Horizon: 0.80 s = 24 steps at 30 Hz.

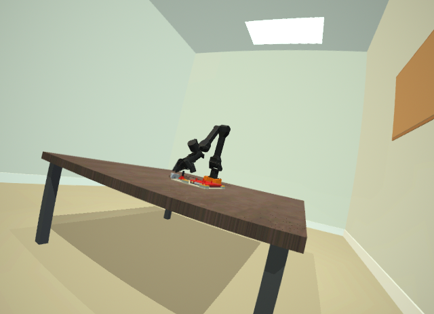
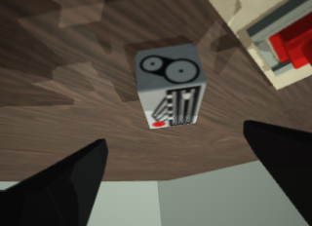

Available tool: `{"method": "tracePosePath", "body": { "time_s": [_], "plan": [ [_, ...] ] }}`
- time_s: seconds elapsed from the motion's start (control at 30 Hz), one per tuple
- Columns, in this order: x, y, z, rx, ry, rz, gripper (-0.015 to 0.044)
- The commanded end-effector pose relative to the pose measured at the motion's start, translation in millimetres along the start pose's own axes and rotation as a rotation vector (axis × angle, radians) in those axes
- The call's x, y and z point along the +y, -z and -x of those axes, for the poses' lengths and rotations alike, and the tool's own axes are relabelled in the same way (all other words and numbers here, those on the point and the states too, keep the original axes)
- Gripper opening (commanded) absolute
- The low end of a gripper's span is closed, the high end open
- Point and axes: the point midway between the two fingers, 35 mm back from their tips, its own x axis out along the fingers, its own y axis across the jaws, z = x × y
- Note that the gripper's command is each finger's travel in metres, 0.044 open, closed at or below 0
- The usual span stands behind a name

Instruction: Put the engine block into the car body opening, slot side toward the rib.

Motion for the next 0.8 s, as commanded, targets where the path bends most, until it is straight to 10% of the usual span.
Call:
{"method": "tracePosePath", "body": {
  "time_s": [0.0,0.77],
  "plan": [
    [2.1,-4.2,12.6,-0.009,-0.007,0.0,0.044],
    [-1.1,1.4,10.7,-0.016,-0.001,-0.077,0.044]
  ]
}}
